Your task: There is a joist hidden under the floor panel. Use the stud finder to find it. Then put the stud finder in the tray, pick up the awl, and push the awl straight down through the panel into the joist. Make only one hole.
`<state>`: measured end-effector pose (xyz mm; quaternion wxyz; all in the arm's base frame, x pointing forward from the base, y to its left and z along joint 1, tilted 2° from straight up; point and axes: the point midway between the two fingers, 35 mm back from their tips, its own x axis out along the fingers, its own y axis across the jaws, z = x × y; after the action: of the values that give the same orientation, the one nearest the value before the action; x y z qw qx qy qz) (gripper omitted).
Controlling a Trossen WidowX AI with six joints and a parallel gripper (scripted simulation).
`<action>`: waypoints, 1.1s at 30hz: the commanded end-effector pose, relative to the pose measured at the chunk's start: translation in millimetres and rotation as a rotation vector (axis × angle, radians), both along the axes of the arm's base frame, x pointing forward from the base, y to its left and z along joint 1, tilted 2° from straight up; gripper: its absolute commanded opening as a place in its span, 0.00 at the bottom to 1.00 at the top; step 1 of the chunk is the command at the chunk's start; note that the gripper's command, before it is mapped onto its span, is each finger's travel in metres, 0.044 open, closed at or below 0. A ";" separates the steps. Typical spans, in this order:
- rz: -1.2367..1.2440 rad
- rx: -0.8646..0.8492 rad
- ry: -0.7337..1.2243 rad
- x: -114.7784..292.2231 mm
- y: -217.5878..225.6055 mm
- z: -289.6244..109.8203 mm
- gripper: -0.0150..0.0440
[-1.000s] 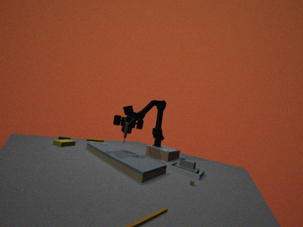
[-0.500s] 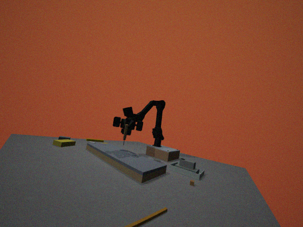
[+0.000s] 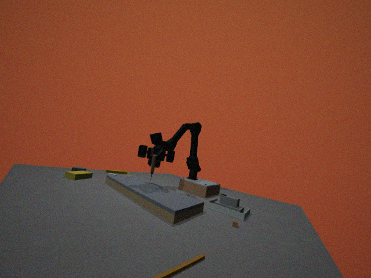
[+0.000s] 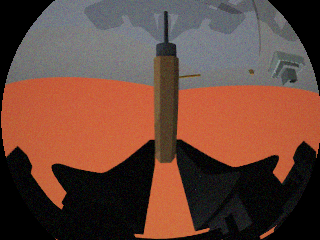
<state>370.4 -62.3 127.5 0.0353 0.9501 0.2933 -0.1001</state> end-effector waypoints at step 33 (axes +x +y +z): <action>-0.002 0.002 0.002 0.7 1.0 -38.9 0.25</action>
<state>371.4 -61.8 95.3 0.0358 0.9502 0.2932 -0.0996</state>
